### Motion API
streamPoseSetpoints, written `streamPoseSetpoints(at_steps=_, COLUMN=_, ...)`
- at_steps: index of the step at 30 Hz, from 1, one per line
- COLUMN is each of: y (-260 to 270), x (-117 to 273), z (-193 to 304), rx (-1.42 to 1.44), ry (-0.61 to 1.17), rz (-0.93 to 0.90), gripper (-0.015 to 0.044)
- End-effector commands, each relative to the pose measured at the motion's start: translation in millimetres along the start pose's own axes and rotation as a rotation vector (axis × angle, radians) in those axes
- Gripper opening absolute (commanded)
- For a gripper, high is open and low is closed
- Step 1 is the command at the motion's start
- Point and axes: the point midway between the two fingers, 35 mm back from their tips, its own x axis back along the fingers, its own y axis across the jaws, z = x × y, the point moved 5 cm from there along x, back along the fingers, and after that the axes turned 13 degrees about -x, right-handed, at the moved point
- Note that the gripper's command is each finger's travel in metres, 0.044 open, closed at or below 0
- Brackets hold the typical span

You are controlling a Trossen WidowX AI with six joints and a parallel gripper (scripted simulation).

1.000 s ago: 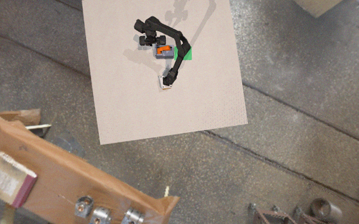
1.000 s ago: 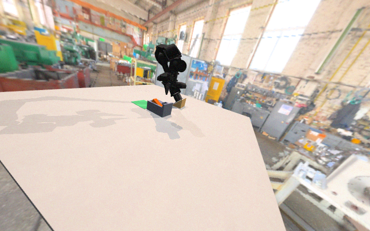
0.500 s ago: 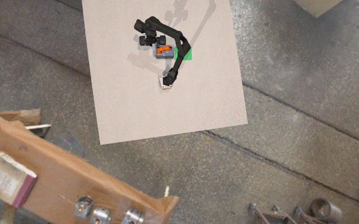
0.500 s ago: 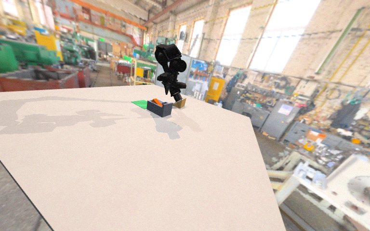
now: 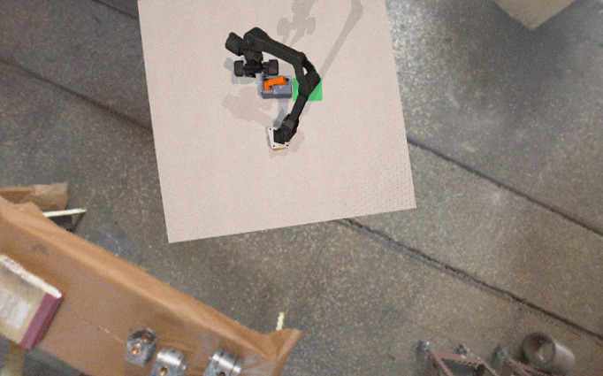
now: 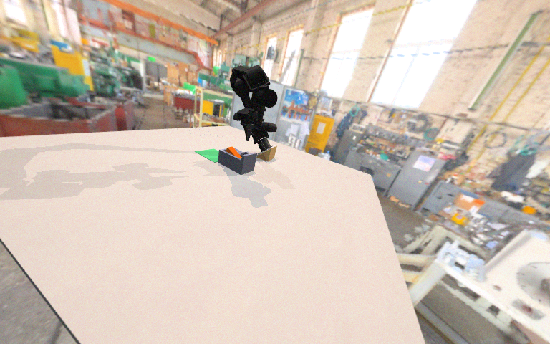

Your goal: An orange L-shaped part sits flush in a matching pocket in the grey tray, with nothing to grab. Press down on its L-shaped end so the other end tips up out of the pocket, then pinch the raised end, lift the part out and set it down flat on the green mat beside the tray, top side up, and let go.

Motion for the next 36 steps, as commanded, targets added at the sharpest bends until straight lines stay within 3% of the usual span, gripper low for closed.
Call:
streamPoseSetpoints(at_steps=1, y=0.4, x=0.1, z=0.2, rx=0.003, ry=-0.001, rz=-0.001, gripper=0.018)
streamPoseSetpoints(at_steps=36, y=0.5, x=-6.5, z=-0.5, rx=0.0, ry=0.001, rz=0.0, gripper=0.018)
